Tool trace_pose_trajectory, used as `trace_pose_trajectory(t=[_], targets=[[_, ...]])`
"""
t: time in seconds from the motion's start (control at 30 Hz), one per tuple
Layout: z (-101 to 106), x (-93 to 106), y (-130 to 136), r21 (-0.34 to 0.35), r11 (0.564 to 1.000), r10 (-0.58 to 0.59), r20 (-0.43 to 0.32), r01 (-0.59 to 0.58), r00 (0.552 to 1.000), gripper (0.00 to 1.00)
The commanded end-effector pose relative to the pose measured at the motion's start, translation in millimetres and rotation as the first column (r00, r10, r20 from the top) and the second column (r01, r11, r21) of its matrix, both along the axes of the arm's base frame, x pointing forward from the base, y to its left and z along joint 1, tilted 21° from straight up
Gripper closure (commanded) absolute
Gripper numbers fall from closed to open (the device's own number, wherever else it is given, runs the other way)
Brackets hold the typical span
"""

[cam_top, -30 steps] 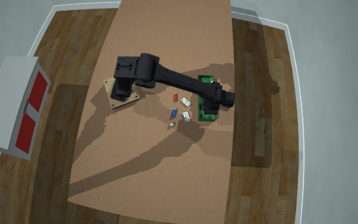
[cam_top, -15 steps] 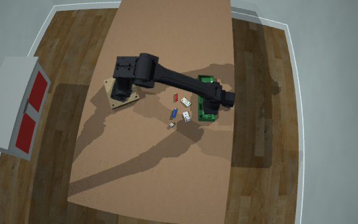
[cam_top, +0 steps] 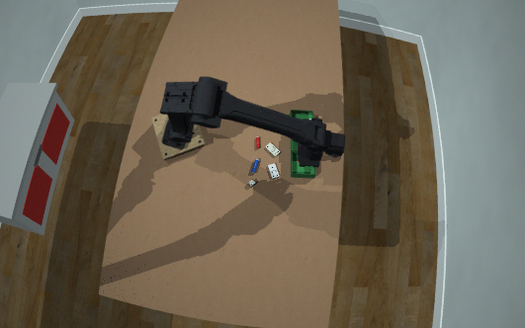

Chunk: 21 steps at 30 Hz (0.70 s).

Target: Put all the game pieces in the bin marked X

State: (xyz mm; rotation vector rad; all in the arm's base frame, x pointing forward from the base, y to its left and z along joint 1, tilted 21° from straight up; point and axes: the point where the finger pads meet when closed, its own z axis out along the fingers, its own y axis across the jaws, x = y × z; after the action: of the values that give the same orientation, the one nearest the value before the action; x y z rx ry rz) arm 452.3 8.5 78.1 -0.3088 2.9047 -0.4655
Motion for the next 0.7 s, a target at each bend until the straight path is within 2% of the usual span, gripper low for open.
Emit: trace_pose_trajectory(t=[0.0,0.07,0.2,0.4,0.47,0.5,0.53,0.57,0.67], targets=[[27,18.6,15,0.010,1.000,0.008,0.053,-0.009,0.999,0.92],[37,18.3,16,0.013,1.000,0.008,0.070,-0.009,0.998,0.92],[40,16.9,18,0.011,1.000,0.008,0.064,-0.008,0.998,0.92],[63,11.8,24,0.013,1.000,0.007,0.072,-0.008,0.997,0.92],[47,11.8,24,0.006,1.000,0.008,0.036,-0.008,0.999,0.92],[47,11.7,24,0.007,1.000,0.008,0.036,-0.008,0.999,0.92],[33,-2.0,22,0.001,1.000,0.008,0.001,-0.008,1.000,0.92],[28,-7.7,21,-0.001,1.000,0.008,-0.013,-0.008,1.000,0.92],[32,-2.5,20,0.001,1.000,0.003,0.000,-0.003,1.000,0.92]])
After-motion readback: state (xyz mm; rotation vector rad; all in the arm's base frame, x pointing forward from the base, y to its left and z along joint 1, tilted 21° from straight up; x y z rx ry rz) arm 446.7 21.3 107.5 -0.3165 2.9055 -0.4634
